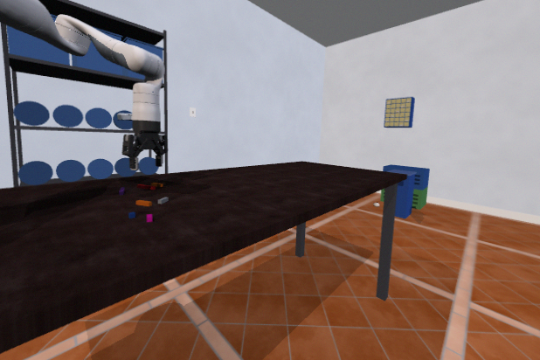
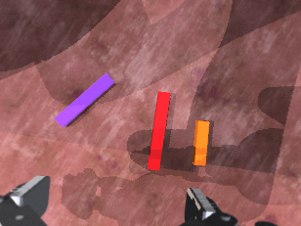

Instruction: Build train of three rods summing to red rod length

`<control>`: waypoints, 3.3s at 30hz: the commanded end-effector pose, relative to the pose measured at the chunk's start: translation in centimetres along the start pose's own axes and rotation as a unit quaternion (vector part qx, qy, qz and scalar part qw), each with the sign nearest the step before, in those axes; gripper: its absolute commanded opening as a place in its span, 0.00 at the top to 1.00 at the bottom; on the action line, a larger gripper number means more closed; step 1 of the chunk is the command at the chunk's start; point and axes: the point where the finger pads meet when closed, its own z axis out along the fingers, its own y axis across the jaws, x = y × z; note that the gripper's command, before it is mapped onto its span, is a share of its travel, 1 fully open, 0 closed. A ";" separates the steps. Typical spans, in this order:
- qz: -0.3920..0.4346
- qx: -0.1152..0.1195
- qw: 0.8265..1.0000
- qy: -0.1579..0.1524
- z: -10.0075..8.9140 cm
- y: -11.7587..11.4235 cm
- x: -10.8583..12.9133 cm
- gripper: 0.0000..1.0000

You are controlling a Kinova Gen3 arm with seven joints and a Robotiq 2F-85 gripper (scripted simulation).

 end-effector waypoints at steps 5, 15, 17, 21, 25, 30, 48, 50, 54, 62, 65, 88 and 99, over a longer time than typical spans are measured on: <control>-0.125 -0.003 0.992 -0.002 0.0 0.2 -0.3 0.00; -0.261 -0.003 0.965 -0.002 0.0 0.2 -0.3 0.00; -0.302 -0.002 0.953 -0.002 0.0 0.2 -0.3 0.00; -0.363 -0.002 0.932 -0.002 0.0 0.2 -0.3 0.00; -0.415 -0.002 0.910 -0.002 0.0 0.2 -0.3 0.00; -0.449 -0.001 0.894 -0.002 0.0 0.3 -0.3 0.00; -0.513 -0.001 0.858 -0.002 0.1 0.3 -0.3 0.00; -0.514 -0.001 0.858 -0.002 0.1 0.3 -0.3 0.00; -0.514 -0.001 0.858 -0.002 0.1 0.3 -0.3 0.00; -0.514 -0.001 0.858 -0.002 0.1 0.3 -0.3 0.00; -0.514 -0.001 0.858 -0.002 0.1 0.3 -0.3 0.00; -0.514 -0.001 0.858 -0.002 0.1 0.3 -0.3 0.00; -0.514 -0.001 0.858 -0.002 0.1 0.3 -0.3 0.00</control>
